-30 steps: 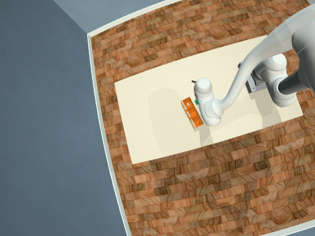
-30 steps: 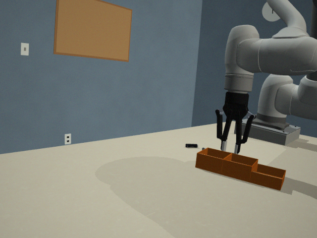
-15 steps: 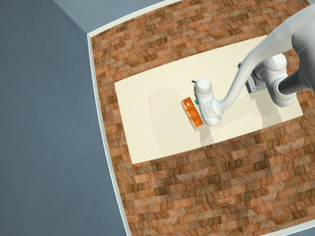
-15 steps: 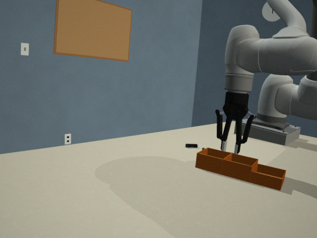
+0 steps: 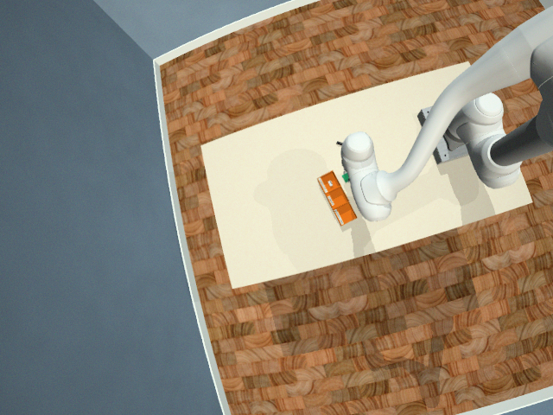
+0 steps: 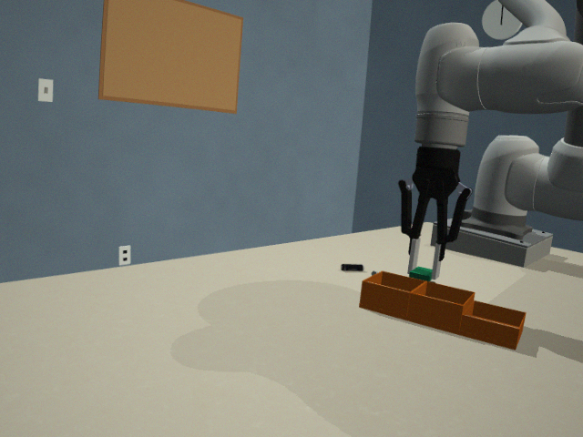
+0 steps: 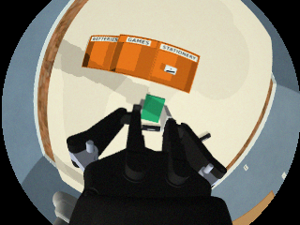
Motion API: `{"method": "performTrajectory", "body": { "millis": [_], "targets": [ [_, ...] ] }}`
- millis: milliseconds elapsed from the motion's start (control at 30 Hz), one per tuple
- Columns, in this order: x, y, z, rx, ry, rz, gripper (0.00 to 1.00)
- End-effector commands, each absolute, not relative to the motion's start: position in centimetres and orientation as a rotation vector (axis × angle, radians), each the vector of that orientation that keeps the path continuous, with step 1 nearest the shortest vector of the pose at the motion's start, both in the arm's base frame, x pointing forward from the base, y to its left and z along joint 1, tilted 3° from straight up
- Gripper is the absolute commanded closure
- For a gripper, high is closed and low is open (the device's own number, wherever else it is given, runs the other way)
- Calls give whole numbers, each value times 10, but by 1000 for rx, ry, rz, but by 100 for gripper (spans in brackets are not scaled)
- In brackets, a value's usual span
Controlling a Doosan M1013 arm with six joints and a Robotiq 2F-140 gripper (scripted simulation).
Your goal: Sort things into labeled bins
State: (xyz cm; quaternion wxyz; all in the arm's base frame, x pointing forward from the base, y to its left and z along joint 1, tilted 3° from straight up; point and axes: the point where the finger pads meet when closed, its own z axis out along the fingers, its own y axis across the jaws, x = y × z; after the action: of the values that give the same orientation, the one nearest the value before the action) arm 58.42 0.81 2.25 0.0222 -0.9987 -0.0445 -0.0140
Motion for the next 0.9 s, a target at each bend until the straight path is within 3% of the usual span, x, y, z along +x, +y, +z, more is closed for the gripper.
{"method": "performTrajectory", "body": {
  "millis": [0, 867],
  "targets": [
    [584, 8, 33, -3094, -138, -43, 79],
    [601, 4, 50, -3094, -113, -43, 79]
  ]
}}
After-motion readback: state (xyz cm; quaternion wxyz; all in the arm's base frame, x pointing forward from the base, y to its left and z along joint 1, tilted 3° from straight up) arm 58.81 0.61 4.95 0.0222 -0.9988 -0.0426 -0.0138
